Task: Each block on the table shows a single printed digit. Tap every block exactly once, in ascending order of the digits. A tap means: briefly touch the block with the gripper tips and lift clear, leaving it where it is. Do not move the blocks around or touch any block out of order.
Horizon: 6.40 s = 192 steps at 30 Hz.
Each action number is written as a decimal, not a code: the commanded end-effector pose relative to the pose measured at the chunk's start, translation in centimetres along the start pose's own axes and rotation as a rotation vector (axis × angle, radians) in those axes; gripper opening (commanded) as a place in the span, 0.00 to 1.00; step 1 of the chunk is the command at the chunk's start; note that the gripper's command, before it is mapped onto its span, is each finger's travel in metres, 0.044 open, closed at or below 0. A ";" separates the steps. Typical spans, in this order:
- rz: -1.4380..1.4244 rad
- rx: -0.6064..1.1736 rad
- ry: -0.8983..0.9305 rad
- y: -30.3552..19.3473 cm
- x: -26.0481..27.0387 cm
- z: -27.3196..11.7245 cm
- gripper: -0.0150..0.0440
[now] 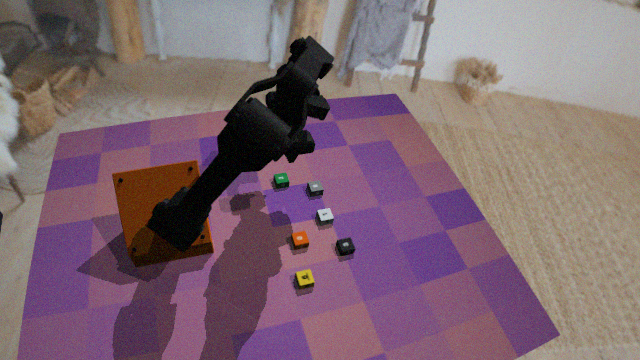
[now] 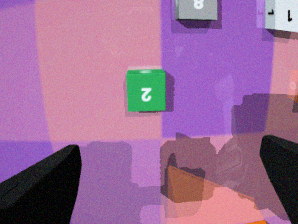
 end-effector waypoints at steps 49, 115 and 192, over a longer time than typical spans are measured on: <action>0.005 0.001 -0.003 8.2 -12.4 0.1 0.93; 0.002 0.004 -0.009 -0.2 -18.4 8.2 0.40; 0.006 0.001 -0.007 8.2 -12.5 8.2 0.29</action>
Point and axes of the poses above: the point midway between the two fingers, 35 mm back from their tips, its own z axis out along the fingers, its own x axis across the jaws, y = z × x, the point moved 3 cm from there along -z, back along the fingers, and after that the axes turned 2 degrees about z, right-handed, at the moved point
